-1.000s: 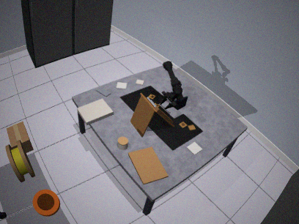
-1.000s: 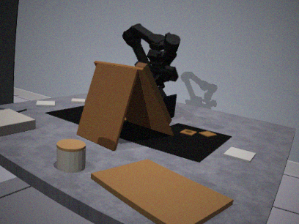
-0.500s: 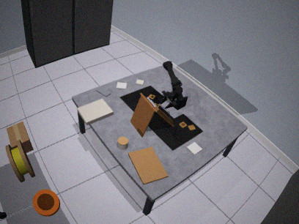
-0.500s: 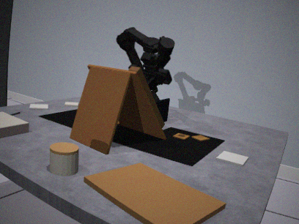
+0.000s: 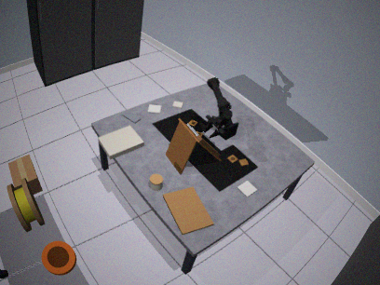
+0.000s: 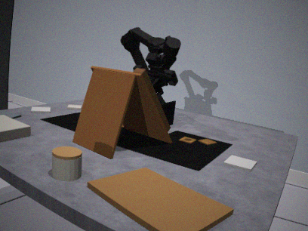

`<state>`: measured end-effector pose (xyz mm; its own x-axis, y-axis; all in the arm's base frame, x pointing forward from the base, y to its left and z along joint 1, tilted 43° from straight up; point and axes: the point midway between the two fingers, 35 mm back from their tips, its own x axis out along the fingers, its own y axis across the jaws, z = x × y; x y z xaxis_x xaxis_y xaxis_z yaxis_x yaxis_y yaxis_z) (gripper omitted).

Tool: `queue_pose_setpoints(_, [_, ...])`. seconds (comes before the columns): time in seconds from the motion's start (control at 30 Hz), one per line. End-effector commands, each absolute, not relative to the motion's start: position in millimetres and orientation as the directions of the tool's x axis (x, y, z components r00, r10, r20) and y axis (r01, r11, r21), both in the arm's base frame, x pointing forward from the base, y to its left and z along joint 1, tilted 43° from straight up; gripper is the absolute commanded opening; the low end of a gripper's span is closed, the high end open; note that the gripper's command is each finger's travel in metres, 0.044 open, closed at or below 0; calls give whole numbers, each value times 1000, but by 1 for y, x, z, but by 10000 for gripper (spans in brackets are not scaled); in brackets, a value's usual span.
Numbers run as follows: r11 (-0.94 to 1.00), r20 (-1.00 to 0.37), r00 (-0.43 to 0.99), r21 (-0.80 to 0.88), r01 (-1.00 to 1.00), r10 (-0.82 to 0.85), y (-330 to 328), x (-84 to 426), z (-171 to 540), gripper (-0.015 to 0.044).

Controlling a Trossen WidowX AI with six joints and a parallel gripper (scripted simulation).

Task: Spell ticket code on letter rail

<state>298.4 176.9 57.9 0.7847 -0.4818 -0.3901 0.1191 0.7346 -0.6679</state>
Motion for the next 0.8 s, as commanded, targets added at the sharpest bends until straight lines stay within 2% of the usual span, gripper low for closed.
queue_pose_setpoints(0.0, [735,-390,785,-668,119,-482,177,298,58,190])
queue_pose_setpoints(0.23, [735,-390,785,-668,119,-482,177,298,58,6])
queue_pose_setpoints(0.57, [735,-410,769,-668,113,-490,177,301,58,0])
queue_pose_setpoints(0.77, [743,-566,592,-664,85,-573,175,321,63,0])
